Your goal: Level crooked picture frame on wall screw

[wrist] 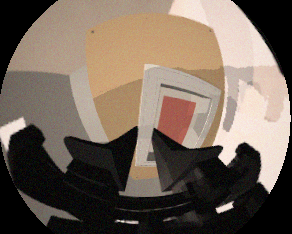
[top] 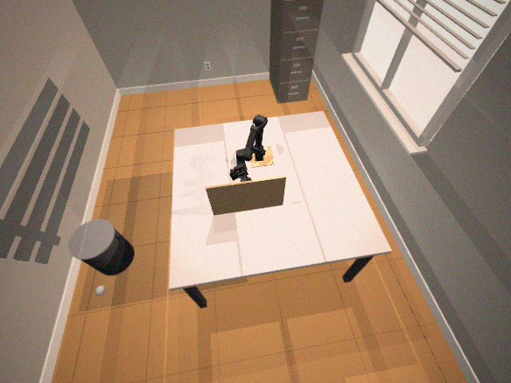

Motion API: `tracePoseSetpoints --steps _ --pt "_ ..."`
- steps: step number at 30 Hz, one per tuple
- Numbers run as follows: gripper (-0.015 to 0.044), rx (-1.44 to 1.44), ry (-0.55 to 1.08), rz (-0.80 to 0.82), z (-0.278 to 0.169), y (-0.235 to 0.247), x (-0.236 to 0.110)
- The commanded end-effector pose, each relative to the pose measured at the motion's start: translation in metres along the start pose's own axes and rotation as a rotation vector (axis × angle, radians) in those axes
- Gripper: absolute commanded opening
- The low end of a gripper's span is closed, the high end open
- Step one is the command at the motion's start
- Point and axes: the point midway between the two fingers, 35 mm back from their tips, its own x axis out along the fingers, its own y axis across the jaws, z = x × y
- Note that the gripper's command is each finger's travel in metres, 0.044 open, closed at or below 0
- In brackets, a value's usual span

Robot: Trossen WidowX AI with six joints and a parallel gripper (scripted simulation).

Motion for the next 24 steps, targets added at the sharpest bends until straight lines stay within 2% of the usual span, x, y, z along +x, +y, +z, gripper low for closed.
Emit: tracePoseSetpoints --steps 1,24 --pt "0.0000 -0.008 -0.001 0.008 -0.0010 0.0018 -0.0001" --pt "0.0000 -0.008 -0.001 0.008 -0.0059 0.0018 -0.0001"
